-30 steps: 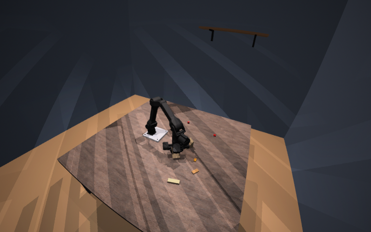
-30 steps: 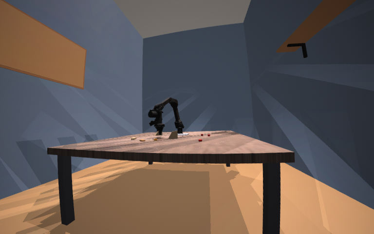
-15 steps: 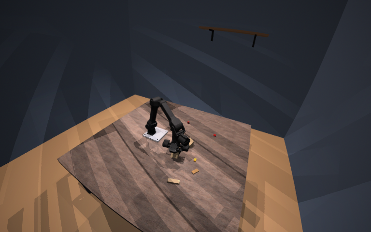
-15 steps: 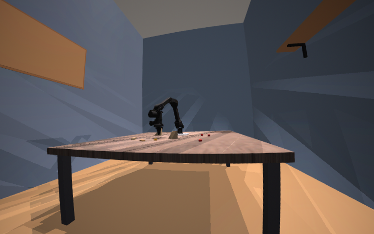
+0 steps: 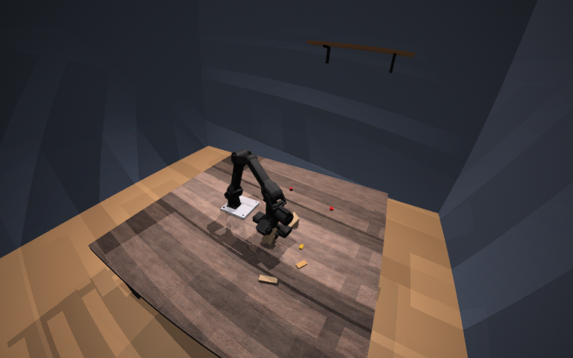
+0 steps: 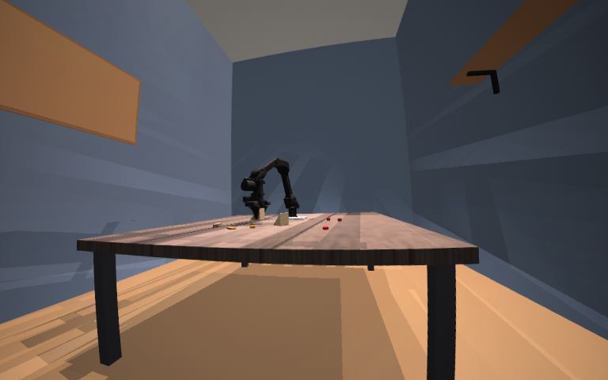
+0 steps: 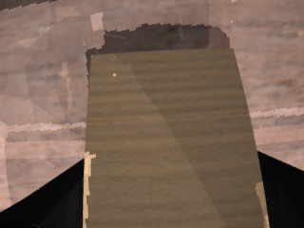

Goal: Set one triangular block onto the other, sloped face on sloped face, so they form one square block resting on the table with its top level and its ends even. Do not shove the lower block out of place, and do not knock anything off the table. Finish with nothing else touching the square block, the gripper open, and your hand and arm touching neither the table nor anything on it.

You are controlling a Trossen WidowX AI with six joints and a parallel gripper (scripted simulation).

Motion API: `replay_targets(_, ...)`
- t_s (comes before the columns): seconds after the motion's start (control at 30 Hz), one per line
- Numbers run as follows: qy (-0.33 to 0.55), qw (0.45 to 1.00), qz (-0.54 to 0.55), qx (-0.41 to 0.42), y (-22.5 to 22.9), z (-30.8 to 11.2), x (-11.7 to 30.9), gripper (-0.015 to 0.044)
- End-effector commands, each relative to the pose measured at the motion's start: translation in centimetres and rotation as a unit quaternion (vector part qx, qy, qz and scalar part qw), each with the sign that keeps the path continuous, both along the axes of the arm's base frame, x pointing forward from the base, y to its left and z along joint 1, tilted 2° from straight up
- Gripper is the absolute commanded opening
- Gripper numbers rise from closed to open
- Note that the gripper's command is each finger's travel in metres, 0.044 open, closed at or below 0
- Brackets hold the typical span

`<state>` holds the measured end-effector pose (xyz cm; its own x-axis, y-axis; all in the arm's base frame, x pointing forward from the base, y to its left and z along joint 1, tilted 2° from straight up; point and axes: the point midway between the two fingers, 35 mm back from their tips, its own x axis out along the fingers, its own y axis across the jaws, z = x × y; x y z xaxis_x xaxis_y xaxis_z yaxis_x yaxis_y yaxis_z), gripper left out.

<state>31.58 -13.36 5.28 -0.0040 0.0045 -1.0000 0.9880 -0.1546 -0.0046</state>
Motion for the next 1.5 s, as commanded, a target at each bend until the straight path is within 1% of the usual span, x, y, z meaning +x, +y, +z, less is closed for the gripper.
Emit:
replay_targets(0.0, -0.004, 0.999, -0.042, 0.001, 0.0, 0.1, 0.1, 0.0000)
replay_targets(0.1, -0.004, 0.997, -0.082, 0.001, 0.0, 0.1, 0.1, 0.0000)
replay_targets(0.2, -0.004, 0.995, -0.099, 0.001, 0.0, 0.1, 0.1, 0.0000)
replay_targets(0.97, 0.000, 0.996, -0.085, 0.000, 0.0, -2.5, 0.0, 0.0000)
replay_targets(1.47, 0.001, 0.996, -0.088, 0.000, 0.0, -2.3, -0.1, 0.0394)
